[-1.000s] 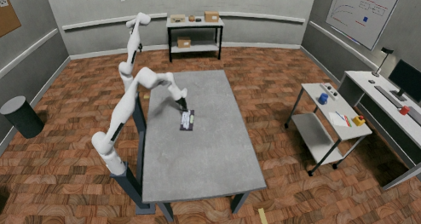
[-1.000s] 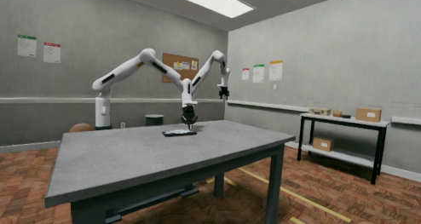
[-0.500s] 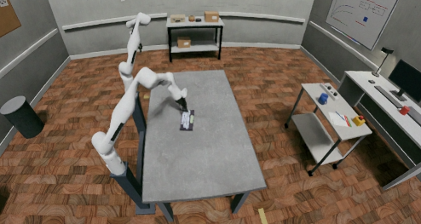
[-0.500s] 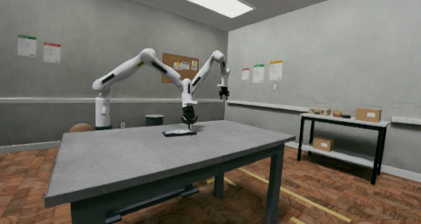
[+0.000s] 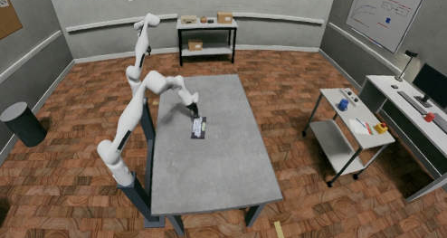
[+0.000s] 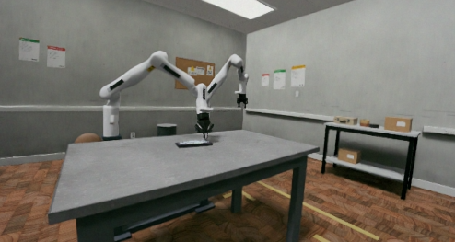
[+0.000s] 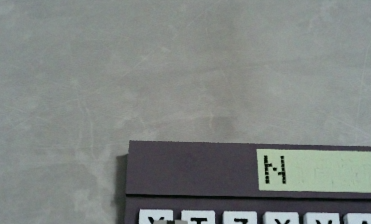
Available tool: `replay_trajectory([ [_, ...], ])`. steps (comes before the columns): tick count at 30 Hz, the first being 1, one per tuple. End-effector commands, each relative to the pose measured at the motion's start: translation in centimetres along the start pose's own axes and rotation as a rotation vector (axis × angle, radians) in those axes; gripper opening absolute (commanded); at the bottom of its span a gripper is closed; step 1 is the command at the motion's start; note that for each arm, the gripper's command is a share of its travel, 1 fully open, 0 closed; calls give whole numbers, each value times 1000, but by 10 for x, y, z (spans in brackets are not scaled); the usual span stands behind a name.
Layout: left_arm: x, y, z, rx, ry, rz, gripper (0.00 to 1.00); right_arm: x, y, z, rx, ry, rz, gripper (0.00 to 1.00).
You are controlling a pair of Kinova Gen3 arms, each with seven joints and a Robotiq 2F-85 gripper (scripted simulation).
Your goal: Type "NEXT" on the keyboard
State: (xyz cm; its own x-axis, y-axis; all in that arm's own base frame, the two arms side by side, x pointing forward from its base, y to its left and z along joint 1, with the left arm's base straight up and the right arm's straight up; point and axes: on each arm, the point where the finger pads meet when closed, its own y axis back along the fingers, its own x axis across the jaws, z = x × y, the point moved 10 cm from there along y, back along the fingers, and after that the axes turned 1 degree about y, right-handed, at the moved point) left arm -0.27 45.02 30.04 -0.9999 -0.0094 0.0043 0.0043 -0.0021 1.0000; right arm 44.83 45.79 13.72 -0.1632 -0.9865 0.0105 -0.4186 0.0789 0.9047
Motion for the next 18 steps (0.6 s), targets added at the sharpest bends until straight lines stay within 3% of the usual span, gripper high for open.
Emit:
replay_trajectory([
  [1, 1, 0, 0, 2, 16, -4, 1000, 2, 3, -1, 0, -10, -12, 99],
  [18, 1, 0, 0, 2, 16, -4, 1000, 64, 7, 10, 1, -10, -10, 99],
])
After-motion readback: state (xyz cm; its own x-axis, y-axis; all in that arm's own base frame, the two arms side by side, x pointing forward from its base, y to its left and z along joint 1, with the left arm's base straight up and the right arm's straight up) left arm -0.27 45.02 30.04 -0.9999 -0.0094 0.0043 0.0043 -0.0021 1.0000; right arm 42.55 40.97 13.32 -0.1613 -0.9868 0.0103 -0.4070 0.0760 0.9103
